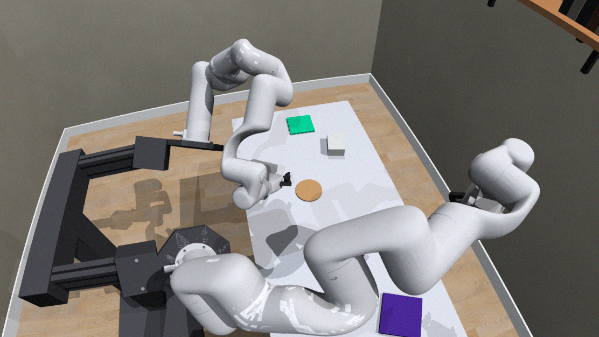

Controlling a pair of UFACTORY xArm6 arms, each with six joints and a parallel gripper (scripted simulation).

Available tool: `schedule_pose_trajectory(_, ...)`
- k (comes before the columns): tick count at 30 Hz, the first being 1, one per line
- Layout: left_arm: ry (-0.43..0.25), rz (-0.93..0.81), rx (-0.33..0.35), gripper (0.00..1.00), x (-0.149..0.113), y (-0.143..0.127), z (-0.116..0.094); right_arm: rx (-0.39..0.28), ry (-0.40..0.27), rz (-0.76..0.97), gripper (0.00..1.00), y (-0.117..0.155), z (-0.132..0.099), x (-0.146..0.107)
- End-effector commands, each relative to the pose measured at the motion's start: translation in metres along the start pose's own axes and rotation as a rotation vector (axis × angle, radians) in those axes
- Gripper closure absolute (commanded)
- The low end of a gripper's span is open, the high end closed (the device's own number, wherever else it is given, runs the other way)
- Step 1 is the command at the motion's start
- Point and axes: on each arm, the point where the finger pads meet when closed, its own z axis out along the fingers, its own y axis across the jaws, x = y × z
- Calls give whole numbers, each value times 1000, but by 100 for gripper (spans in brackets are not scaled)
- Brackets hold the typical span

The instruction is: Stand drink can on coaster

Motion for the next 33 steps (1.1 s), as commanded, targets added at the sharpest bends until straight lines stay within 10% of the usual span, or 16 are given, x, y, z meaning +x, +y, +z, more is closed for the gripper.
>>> schedule_pose_trajectory(1,-1,-4,-1,0,1,1,-1,2,-6,2,0,-1,-3,0)
schedule_pose_trajectory(22,-2,-3,0,0,1,1,-1,7,-4,-27,0,5,2,-1)
schedule_pose_trajectory(33,-29,23,24,0,10,6,-4,37,5,-419,0,90,63,12)
